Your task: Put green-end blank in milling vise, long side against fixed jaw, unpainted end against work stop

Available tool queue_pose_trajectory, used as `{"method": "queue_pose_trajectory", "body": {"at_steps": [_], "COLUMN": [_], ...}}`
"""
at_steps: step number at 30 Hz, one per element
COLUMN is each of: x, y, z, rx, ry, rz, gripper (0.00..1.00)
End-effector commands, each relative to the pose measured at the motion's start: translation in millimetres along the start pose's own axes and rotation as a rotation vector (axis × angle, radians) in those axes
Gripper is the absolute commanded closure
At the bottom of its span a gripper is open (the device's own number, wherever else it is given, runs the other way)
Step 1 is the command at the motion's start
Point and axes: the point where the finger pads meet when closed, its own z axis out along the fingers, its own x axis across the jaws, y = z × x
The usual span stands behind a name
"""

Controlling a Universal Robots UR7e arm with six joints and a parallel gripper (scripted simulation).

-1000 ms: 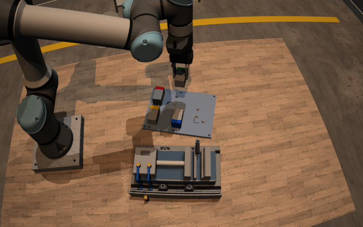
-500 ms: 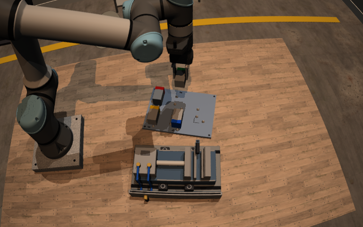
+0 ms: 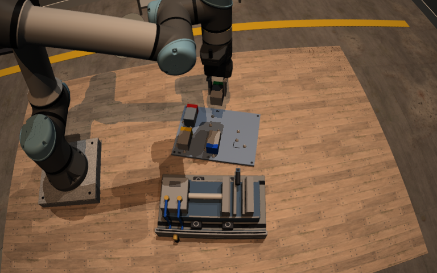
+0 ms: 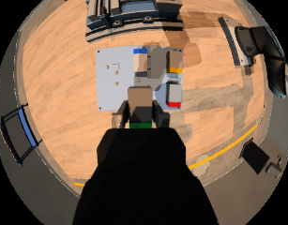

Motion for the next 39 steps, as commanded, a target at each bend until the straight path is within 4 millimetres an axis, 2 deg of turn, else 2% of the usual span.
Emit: {"method": "queue_pose_trajectory", "body": {"at_steps": [1, 4, 16, 21, 33, 38, 39], "x": [-0.4, -0.4, -0.4, -0.4, -0.4, -0.4, -0.4], "y": [0.1, 0.1, 0.1, 0.1, 0.1, 0.1, 0.1], "z": [-0.2, 0.4, 0.4, 0.3, 0.3, 0.2, 0.2], "rx": [-0.001, -0.001, -0.001, -0.001, -0.001, -0.002, -0.002], "ry": [-0.002, -0.002, -0.002, -0.001, -0.001, -0.001, -0.001], "rz": [0.091, 0.229, 0.229, 0.451, 0.451, 0.672, 0.672], "gripper": [1.0, 1.0, 1.0, 1.0, 1.0, 1.0, 1.0]}}
